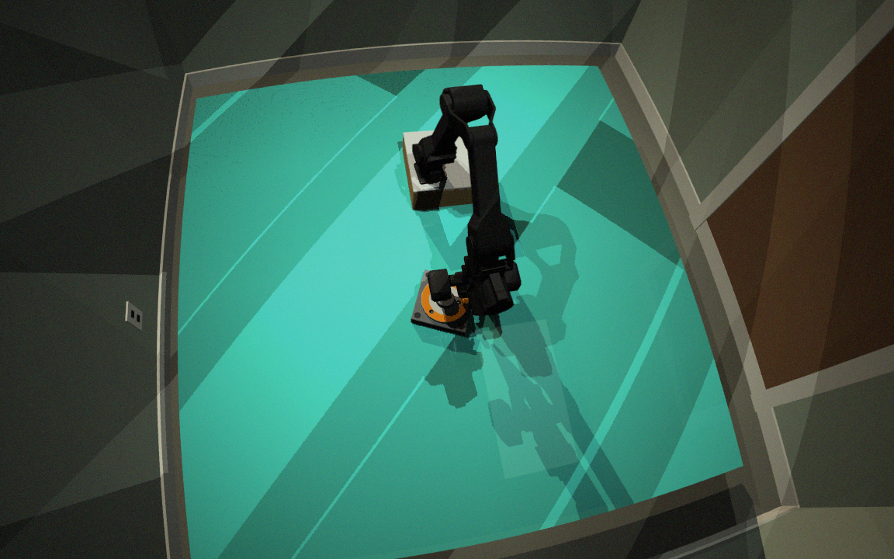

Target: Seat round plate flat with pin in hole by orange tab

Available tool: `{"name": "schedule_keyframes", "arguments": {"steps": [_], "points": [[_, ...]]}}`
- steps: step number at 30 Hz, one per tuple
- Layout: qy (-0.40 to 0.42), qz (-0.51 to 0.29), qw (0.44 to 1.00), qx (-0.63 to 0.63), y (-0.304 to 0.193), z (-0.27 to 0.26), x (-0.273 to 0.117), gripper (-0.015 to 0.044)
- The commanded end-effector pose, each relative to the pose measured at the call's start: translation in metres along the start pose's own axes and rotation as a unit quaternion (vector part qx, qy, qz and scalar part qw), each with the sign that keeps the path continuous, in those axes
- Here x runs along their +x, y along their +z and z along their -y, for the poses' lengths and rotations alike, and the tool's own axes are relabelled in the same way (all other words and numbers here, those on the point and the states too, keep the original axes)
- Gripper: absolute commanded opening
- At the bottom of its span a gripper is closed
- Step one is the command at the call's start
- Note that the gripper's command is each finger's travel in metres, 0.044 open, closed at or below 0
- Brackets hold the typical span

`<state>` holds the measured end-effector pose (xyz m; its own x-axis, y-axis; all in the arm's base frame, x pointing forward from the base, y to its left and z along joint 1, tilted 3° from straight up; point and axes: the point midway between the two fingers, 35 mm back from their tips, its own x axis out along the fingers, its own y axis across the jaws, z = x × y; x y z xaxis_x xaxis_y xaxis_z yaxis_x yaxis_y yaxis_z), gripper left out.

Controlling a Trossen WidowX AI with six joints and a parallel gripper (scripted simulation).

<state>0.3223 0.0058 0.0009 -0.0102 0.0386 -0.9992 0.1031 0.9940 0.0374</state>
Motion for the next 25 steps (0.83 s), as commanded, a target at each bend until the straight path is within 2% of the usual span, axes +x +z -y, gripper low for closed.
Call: {"name": "schedule_keyframes", "arguments": {"steps": [1,6,25], "points": [[0.001,0.000,1.000,0.000,0.001,0.000,-0.015,0.0000],[0.000,-0.001,1.000,0.000,-0.002,0.001,-0.040,0.0000],[0.000,-0.002,1.000,0.002,-0.001,0.000,-0.031,0.0000]]}}
